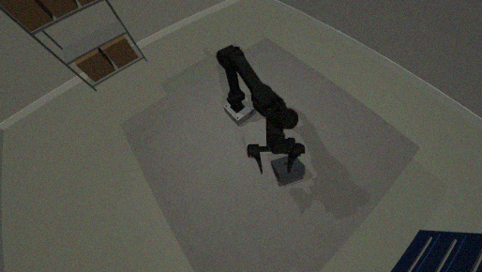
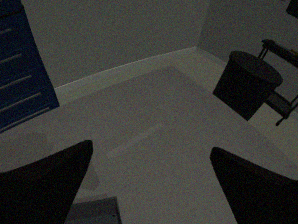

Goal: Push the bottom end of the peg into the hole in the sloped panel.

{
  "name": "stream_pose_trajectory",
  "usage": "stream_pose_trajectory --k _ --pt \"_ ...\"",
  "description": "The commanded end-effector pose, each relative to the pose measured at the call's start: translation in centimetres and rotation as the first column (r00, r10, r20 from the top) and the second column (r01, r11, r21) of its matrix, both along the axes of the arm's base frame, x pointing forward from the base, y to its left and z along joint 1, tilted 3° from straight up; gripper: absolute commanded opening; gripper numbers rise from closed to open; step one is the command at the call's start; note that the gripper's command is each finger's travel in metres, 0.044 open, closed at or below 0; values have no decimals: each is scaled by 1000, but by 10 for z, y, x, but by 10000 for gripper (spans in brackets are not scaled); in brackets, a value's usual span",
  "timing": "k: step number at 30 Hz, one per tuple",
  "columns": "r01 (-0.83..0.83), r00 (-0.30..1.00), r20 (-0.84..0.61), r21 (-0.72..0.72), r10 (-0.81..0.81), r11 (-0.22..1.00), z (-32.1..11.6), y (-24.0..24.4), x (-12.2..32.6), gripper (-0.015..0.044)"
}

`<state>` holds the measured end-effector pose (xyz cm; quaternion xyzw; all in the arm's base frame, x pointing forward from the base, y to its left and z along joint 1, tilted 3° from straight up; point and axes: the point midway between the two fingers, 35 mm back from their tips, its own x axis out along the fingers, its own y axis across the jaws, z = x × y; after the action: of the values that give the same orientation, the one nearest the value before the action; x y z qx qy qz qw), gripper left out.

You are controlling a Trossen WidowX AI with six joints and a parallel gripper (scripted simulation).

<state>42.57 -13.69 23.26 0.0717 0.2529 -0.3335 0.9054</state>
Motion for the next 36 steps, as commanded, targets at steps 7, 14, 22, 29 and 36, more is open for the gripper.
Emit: stream_pose_trajectory --k 7,14,22,29,36 --pt "-165 928 -342 -13 150 986 -54 -10 -27 440" --pt "-284 808 -528 42 262 958 -84 -13 -51 440" --pt "-404 621 -675 160 399 901 -114 -13 -83 440" --pt "-483 435 -734 299 522 823 -135 -8 -114 440" --pt "-532 247 -726 452 641 716 -151 -1 -145 440"
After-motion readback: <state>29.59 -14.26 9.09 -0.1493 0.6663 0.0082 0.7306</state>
